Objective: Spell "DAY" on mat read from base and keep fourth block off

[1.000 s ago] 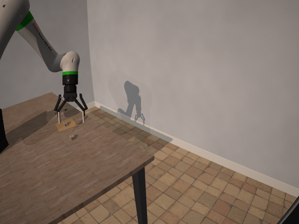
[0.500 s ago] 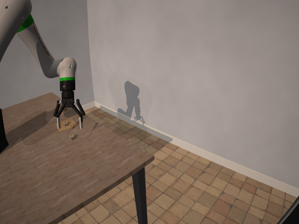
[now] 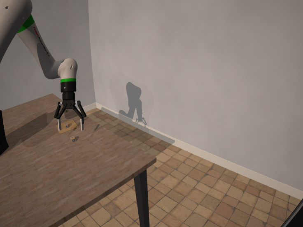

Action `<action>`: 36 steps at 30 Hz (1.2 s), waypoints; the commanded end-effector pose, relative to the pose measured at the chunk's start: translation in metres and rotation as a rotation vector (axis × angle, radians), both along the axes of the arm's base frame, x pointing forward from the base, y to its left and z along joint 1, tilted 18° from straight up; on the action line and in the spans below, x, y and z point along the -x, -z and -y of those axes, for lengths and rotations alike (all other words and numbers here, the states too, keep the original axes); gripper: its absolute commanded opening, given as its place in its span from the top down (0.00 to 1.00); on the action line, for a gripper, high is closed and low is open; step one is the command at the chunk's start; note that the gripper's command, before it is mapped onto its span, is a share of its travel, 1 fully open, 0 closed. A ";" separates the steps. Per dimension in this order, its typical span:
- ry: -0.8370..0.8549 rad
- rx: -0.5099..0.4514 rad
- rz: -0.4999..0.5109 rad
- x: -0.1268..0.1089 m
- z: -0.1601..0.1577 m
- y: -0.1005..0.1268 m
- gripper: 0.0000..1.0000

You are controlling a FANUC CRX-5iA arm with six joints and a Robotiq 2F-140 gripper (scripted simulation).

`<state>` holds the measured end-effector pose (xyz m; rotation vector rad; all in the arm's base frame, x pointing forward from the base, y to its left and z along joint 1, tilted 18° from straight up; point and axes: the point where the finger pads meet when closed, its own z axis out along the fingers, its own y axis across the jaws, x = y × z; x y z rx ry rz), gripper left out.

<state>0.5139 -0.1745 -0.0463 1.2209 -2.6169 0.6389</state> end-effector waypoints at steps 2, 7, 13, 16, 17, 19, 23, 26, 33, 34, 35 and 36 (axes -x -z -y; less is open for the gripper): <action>0.000 0.000 0.000 0.000 0.000 0.000 0.00; 0.000 0.000 0.000 0.000 0.000 0.000 0.00; 0.000 0.000 0.000 0.000 0.000 0.000 0.00; 0.000 0.000 0.000 0.000 0.000 0.000 0.00; 0.000 0.000 0.000 0.000 0.000 0.000 0.00; 0.000 0.000 0.000 0.000 0.000 0.000 0.00; 0.000 0.000 0.000 0.000 0.000 0.000 0.00; 0.000 0.000 0.000 0.000 0.000 0.000 0.00; -0.007 -0.002 0.000 0.000 -0.002 -0.001 0.00; -0.007 -0.002 0.000 0.000 -0.002 -0.001 0.00; -0.044 -0.017 0.001 -0.002 -0.015 -0.003 0.00; -0.121 -0.045 0.002 -0.004 -0.041 -0.008 0.00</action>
